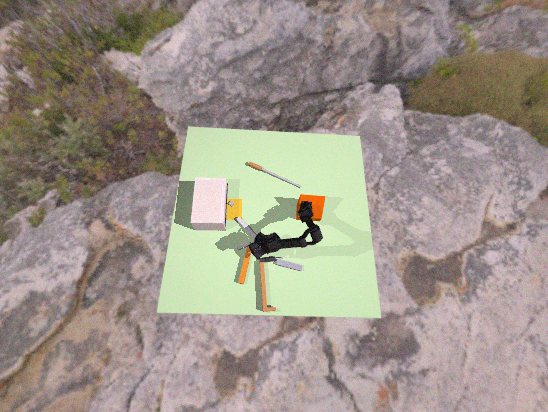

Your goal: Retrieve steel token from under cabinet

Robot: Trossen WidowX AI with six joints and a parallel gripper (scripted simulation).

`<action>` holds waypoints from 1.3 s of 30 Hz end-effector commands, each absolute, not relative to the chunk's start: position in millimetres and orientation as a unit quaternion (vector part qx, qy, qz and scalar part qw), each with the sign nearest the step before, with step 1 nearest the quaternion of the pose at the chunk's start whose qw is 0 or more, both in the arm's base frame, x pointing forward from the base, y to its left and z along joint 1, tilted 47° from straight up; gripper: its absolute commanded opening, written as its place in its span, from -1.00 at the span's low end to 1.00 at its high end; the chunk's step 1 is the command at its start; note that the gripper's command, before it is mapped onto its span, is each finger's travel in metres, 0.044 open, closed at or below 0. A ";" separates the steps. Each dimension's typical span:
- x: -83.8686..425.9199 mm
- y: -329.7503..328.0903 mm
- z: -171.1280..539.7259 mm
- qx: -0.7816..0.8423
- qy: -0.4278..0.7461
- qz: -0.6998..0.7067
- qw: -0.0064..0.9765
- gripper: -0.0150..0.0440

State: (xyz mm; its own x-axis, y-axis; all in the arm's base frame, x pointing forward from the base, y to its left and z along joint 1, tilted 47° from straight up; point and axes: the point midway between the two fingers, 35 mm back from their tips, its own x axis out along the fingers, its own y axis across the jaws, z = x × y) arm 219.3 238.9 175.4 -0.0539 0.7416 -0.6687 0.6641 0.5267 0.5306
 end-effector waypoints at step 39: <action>183.1 260.5 206.2 0.490 0.718 0.038 0.493 -0.49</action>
